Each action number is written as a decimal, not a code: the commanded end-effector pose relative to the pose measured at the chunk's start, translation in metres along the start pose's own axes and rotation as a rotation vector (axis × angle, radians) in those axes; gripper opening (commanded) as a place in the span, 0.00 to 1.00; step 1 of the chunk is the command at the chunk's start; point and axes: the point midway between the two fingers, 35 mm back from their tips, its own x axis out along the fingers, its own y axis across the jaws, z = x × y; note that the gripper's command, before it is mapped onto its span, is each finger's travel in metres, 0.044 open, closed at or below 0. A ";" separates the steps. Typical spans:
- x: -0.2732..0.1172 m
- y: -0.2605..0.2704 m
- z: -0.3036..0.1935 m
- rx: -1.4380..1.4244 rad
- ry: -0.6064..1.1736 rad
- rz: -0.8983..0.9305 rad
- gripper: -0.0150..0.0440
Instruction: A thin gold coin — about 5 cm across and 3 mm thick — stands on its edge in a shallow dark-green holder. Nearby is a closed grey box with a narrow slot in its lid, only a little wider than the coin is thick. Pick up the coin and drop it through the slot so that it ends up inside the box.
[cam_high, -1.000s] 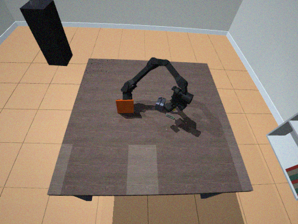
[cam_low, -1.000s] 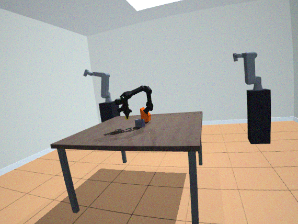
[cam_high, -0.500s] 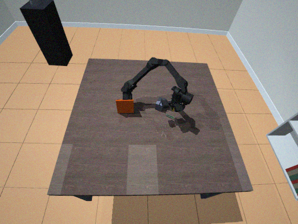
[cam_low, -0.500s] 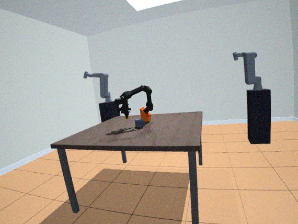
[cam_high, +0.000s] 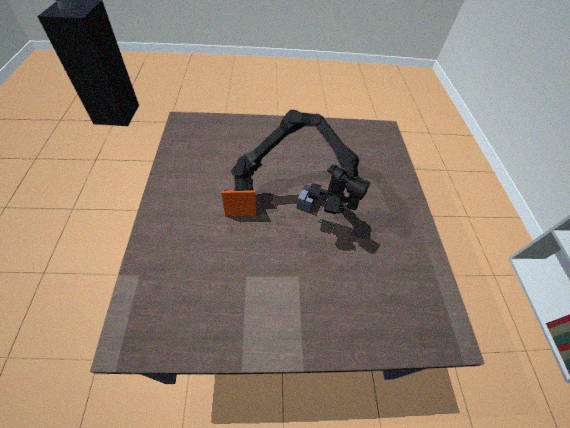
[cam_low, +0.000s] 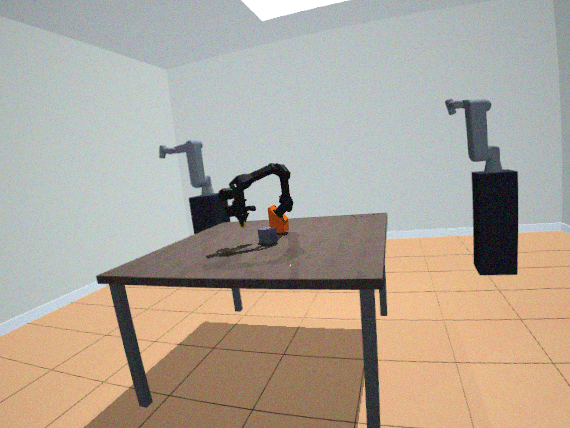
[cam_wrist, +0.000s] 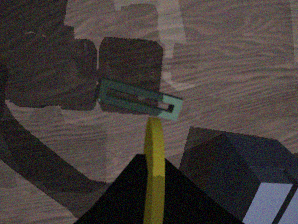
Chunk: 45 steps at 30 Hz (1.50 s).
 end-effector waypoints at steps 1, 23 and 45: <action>0.001 -0.001 0.001 0.092 -0.002 -0.004 0.25; -0.003 -0.029 -0.028 0.094 -0.002 -0.005 0.25; -0.002 -0.073 -0.061 0.070 -0.002 -0.005 0.25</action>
